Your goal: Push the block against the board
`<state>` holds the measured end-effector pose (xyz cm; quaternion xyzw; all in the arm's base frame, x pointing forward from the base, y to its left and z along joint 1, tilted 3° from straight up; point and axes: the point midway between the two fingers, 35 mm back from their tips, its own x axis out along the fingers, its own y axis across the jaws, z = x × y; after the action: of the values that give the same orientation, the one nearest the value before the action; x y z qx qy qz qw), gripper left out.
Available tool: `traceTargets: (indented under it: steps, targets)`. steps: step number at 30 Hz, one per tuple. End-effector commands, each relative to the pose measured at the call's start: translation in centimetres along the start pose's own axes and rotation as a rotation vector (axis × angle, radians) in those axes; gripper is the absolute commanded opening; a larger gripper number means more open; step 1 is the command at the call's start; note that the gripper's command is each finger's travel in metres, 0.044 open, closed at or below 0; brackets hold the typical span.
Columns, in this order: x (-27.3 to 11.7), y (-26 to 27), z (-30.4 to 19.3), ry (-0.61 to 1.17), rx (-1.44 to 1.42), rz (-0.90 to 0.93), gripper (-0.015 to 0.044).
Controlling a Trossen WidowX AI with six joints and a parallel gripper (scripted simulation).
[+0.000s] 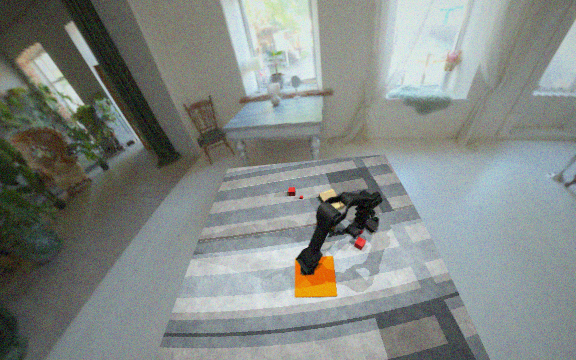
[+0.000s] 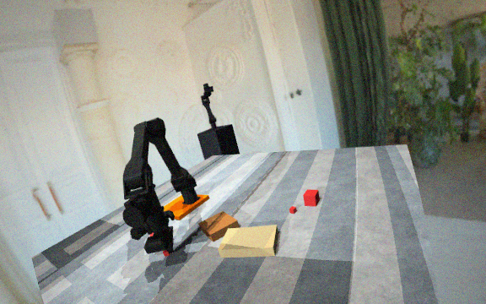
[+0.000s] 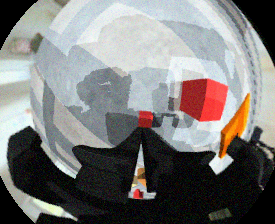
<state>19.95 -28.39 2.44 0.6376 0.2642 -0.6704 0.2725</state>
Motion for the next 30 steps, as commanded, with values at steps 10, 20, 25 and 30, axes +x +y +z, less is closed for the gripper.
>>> traceTargets:
  steps: [10, 20, 25, 30]
  targets:
    - [0.0, -0.1, 1.0, -0.001, -0.003, -0.002, 0.0000]
    - [0.0, -0.1, 1.8, -0.002, -0.003, -0.002, 0.0000]
    - [0.0, -0.1, 2.2, -0.002, -0.003, -0.002, 0.0000]
    - [0.0, -0.2, 2.6, -0.003, -0.003, -0.002, 0.0000]
